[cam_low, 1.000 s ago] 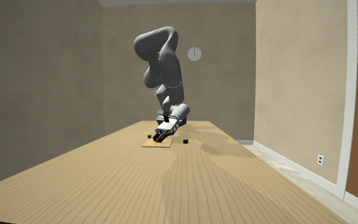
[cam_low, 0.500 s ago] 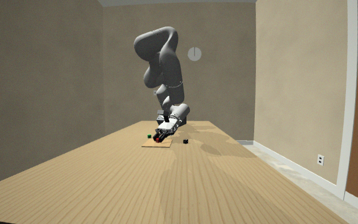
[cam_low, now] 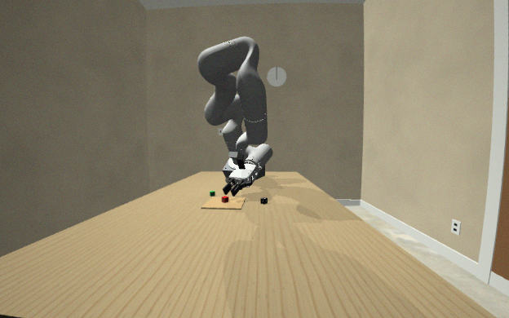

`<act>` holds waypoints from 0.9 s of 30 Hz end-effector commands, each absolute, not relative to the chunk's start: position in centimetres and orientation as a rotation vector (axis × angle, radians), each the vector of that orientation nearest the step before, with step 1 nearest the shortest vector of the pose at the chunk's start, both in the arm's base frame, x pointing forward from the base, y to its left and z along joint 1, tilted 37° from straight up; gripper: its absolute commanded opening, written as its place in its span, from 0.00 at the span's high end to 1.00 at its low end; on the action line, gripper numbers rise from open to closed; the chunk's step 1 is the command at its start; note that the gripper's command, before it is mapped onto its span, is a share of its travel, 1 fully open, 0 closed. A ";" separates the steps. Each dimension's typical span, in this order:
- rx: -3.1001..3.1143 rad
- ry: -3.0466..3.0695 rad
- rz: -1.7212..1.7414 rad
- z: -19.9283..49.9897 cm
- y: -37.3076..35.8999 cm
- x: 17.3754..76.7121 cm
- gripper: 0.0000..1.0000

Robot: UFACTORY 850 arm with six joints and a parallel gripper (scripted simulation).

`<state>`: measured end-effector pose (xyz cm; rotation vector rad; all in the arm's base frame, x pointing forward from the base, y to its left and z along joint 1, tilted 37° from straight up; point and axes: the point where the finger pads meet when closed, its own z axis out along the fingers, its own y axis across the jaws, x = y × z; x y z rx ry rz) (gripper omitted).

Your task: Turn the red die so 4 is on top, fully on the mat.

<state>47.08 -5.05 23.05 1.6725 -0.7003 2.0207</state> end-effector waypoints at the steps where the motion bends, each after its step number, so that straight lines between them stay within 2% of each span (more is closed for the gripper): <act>1: 1.671 -0.703 2.021 22.9 -4.2 46.1 0.64; 11: 1.671 -0.703 2.021 23.2 -4.0 45.8 0.64; 27: 1.671 -0.703 2.021 27.4 -2.5 43.1 0.64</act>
